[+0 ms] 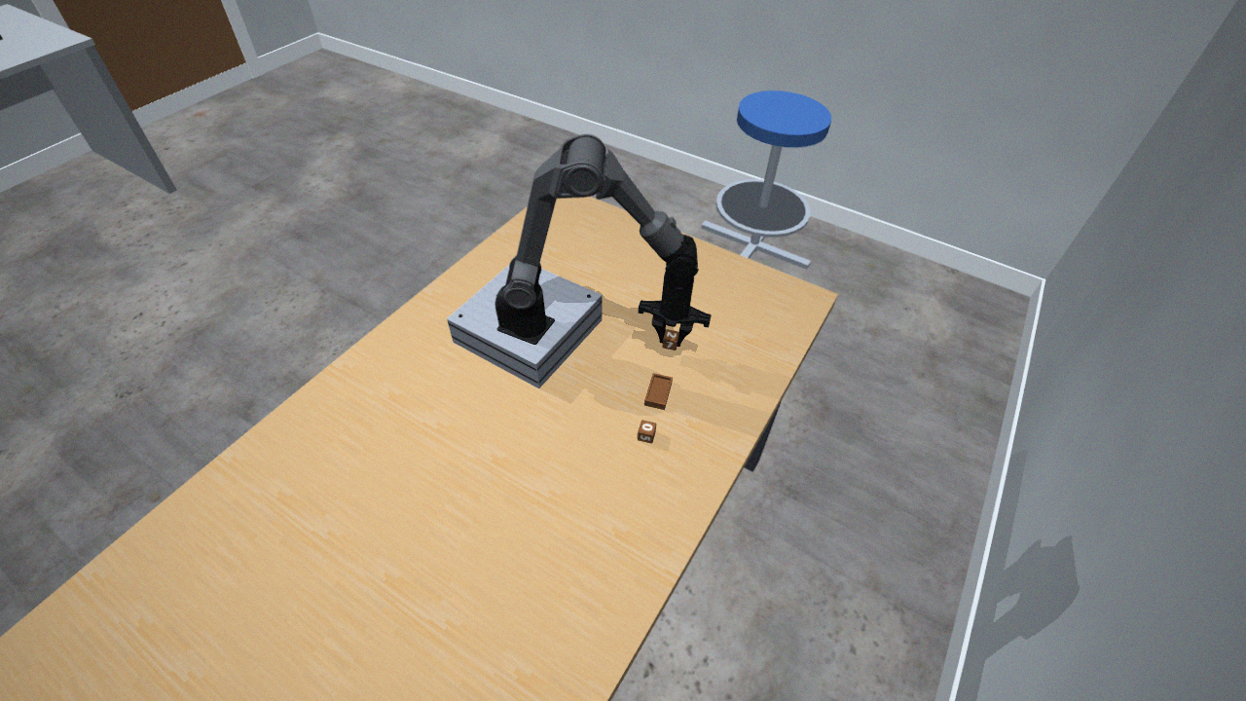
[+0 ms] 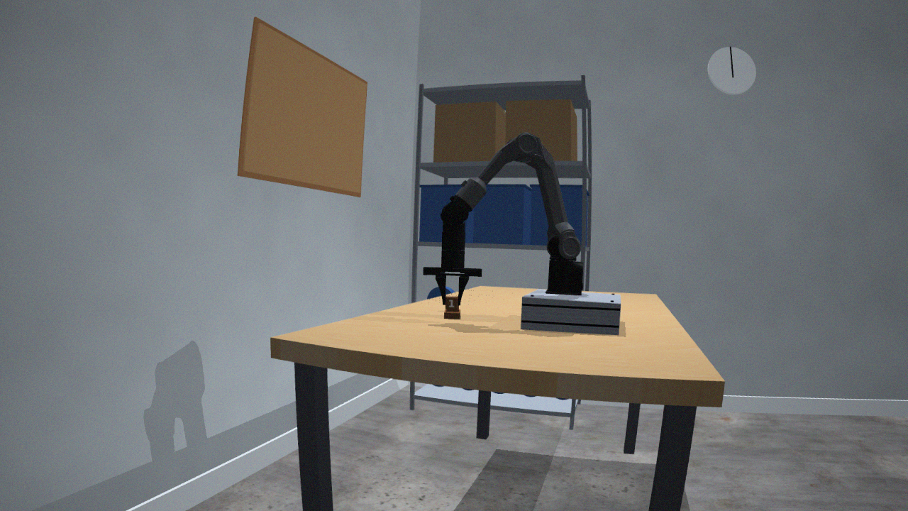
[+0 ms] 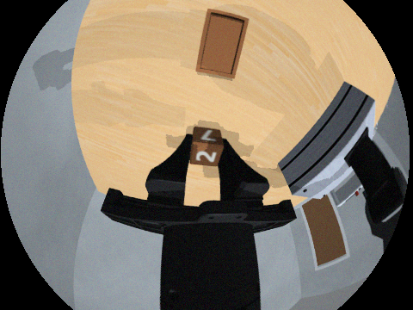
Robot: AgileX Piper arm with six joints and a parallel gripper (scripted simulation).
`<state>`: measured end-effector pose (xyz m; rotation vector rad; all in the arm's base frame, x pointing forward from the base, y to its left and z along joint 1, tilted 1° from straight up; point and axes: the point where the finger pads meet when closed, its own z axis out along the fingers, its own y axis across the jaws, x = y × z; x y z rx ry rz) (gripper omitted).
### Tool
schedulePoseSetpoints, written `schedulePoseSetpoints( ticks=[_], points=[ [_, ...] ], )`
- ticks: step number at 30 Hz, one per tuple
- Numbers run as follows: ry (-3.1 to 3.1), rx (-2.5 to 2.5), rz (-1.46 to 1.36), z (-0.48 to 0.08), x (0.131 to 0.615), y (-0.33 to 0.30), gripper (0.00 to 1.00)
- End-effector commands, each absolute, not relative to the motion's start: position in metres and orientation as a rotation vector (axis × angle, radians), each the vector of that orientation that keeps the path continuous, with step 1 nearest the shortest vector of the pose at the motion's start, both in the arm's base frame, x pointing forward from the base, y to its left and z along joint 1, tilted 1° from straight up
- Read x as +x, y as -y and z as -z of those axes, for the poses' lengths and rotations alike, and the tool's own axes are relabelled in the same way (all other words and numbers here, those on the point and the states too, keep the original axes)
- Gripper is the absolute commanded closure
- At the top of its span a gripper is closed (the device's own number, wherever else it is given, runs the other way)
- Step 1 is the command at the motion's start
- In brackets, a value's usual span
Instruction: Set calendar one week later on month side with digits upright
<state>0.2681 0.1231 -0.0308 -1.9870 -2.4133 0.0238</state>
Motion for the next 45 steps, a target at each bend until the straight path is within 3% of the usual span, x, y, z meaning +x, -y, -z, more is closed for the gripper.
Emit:
schedulePoseSetpoints(
  ticks=[1,13,45],
  points=[
    [2.413,-1.985,-0.024,0.039,0.268,-0.123,0.65],
    [2.414,-1.985,-0.023,0.064,0.267,-0.124,0.65],
    [2.415,-1.986,-0.019,0.063,0.268,-0.124,0.65]
  ],
)
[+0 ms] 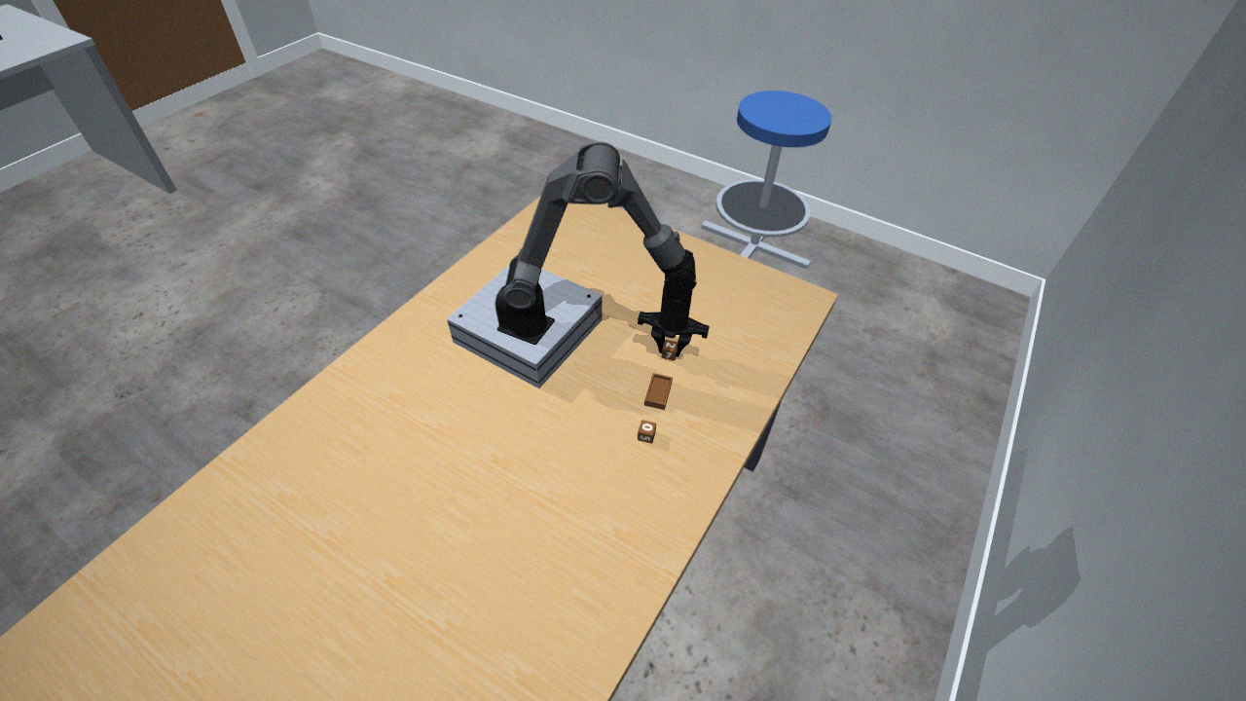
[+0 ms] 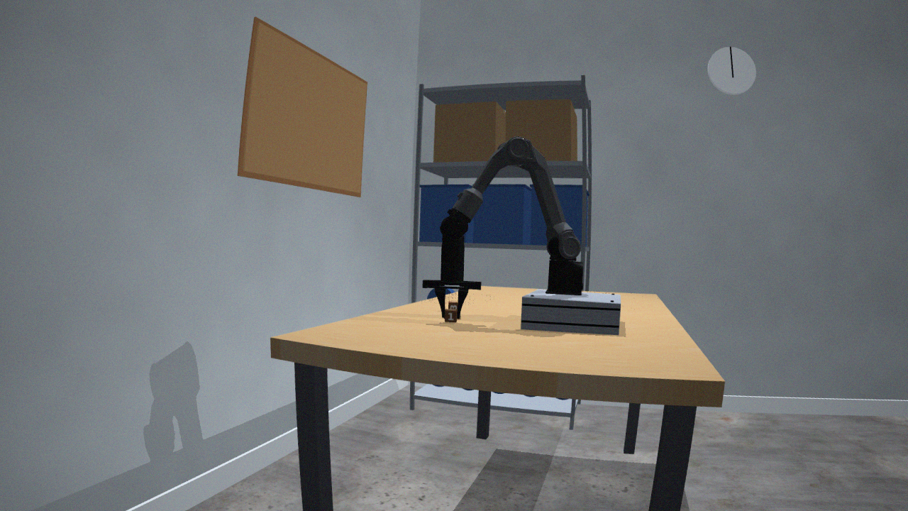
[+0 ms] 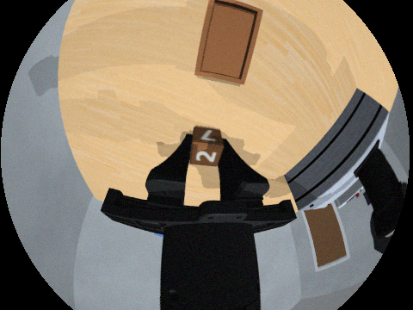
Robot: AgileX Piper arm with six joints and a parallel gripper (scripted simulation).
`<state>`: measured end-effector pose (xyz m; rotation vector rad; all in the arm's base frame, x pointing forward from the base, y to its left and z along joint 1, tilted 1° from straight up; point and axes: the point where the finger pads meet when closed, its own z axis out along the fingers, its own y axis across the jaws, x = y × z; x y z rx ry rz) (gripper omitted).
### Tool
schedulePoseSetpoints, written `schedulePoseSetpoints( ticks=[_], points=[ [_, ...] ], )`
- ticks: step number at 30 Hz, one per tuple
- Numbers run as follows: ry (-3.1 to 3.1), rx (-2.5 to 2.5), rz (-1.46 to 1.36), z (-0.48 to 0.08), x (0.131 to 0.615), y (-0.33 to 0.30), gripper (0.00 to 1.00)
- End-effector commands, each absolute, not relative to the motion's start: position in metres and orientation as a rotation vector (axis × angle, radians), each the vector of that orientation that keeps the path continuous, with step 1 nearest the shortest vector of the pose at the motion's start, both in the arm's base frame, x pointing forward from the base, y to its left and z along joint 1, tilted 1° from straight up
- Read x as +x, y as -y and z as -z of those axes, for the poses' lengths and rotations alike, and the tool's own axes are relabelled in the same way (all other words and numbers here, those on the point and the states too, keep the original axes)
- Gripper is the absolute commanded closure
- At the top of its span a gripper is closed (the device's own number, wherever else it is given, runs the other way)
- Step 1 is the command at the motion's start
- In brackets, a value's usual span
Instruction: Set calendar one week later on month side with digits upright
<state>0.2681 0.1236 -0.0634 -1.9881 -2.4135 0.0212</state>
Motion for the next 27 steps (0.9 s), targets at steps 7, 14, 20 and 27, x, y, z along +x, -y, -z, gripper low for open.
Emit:
schedulePoseSetpoints(
  ticks=[7,14,20,27],
  points=[
    [2.415,-1.986,-0.019,0.0631,0.2681,-0.1241,0.65],
    [2.415,-1.986,-0.02,0.0647,0.2678,-0.1239,0.65],
    [2.414,-1.986,-0.021,0.066,0.2677,-0.1239,0.65],
    [2.415,-1.986,-0.021,0.0673,0.2677,-0.1239,0.65]
  ],
)
